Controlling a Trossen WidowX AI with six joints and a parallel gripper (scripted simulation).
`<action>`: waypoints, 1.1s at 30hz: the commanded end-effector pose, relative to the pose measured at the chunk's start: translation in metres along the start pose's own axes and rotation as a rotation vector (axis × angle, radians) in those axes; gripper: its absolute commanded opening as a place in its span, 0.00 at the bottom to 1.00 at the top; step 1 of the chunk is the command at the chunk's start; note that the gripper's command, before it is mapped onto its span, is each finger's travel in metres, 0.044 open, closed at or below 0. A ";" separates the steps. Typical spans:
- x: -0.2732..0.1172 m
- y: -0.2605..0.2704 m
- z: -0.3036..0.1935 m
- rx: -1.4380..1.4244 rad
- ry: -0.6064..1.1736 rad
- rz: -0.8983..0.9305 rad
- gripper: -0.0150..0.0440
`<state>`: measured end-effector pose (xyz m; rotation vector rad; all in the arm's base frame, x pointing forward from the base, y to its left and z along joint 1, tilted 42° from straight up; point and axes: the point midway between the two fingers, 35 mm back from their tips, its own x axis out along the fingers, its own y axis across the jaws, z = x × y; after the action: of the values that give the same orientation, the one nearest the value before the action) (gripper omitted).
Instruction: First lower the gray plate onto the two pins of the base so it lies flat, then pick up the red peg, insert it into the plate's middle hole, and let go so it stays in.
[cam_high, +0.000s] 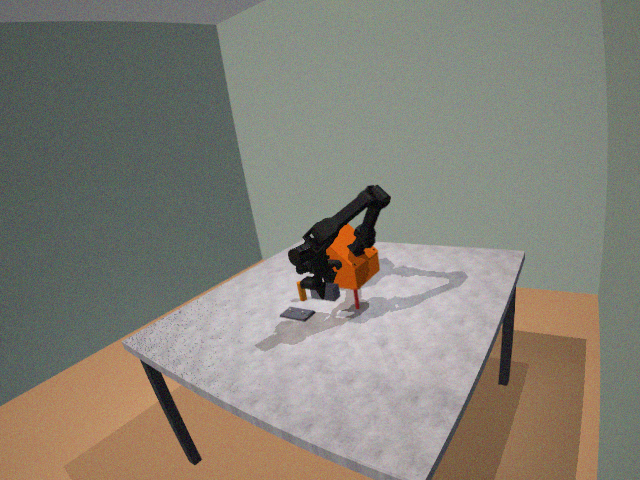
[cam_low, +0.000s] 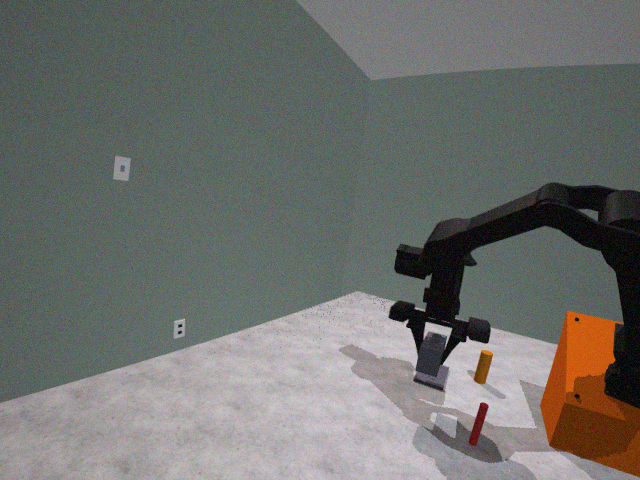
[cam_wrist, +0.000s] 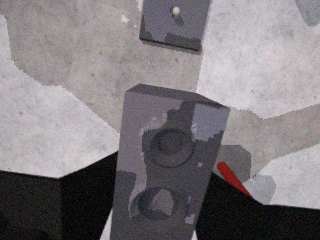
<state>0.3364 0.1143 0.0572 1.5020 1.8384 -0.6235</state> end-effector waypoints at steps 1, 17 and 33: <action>-0.017 0.000 -0.002 -0.010 -0.005 0.014 0.25; -0.032 -0.002 0.010 -0.007 -0.003 0.014 0.25; -0.011 0.003 0.051 -0.027 0.005 0.018 0.25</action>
<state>0.3500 0.0749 0.0438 1.5004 1.8215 -0.5800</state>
